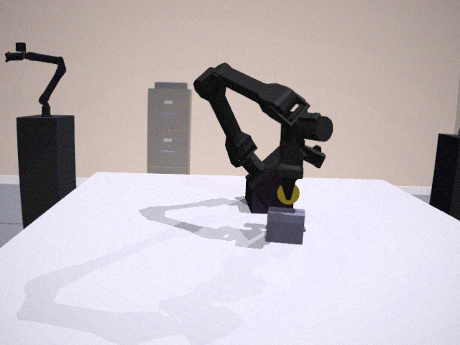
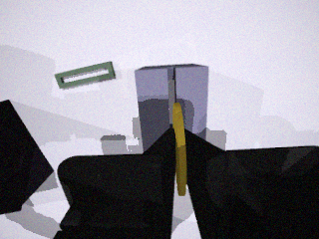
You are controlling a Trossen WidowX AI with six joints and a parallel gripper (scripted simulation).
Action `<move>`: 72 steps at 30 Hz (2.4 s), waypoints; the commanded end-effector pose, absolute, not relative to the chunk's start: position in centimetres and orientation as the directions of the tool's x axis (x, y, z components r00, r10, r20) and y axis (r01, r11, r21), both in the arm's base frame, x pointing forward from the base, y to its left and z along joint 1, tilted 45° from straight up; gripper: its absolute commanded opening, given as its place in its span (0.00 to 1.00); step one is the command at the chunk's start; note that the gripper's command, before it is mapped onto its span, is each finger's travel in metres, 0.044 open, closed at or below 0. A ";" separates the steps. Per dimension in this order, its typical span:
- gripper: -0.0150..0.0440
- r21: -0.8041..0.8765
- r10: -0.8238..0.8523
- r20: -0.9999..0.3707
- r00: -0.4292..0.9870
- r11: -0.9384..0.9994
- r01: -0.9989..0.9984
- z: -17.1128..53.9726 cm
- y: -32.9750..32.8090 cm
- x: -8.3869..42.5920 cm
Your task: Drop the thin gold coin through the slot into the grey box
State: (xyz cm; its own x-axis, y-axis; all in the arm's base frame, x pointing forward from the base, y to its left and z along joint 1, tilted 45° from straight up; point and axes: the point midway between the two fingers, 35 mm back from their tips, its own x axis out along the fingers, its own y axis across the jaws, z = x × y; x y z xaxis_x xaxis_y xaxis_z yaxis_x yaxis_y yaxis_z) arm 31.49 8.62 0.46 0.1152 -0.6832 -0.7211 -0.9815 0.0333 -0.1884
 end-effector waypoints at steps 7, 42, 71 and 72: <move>0.25 -0.183 -0.685 -0.719 0.113 0.030 -0.983 0.2 8.0 31.5; 0.34 -0.188 -0.682 -0.722 0.117 0.031 -0.982 -0.6 7.5 31.6; 1.00 -0.182 -0.686 -0.719 0.115 0.025 -0.983 3.9 11.6 30.6; 1.00 -0.182 -0.686 -0.719 0.115 0.025 -0.983 3.9 11.6 30.6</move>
